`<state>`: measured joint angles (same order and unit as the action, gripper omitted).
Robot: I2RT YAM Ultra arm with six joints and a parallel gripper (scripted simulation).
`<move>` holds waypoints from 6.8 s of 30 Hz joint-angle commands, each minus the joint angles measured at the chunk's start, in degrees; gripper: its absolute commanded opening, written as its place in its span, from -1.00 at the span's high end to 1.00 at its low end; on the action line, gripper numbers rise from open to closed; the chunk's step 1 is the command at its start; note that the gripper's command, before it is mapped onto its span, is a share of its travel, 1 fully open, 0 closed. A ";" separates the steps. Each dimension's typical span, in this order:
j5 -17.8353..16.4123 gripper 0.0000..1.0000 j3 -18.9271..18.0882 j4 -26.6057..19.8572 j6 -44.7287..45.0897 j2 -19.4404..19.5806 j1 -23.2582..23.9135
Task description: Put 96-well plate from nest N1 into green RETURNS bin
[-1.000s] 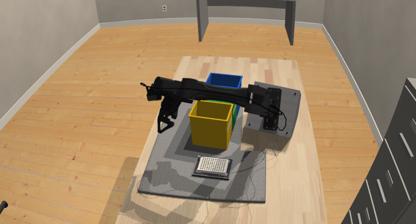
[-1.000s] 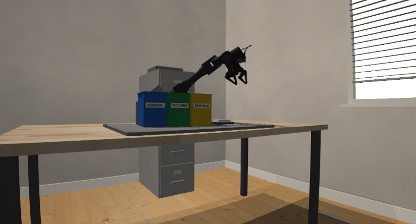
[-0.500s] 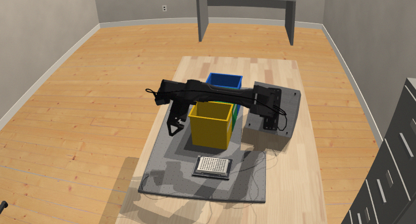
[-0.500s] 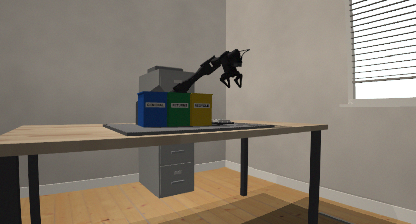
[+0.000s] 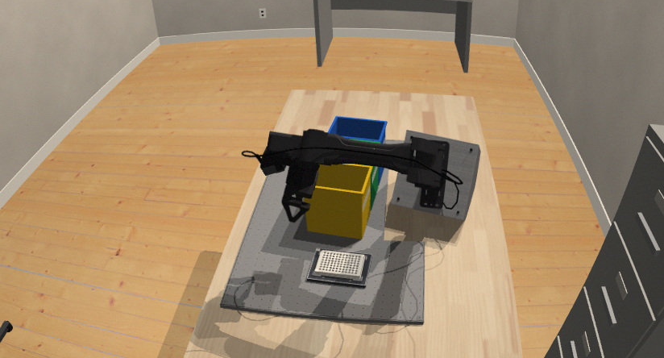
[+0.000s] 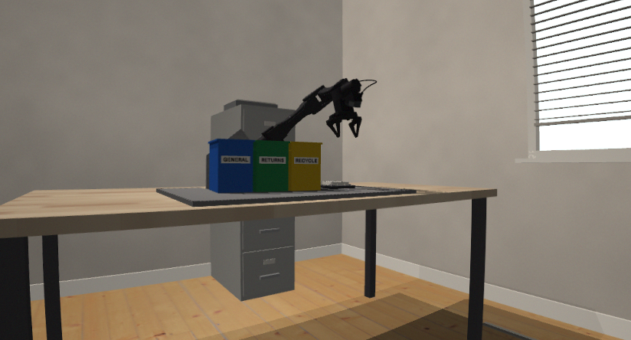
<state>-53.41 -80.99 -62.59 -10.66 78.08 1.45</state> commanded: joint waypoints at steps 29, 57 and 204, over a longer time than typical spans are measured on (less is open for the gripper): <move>3.15 -1.00 3.99 -27.02 13.59 -7.61 -1.03; 3.85 -1.00 6.92 -20.93 8.47 -8.86 -4.69; 18.43 1.00 31.23 37.73 -32.53 -2.99 -37.85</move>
<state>-35.27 -49.60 -25.12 -43.09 75.29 -36.73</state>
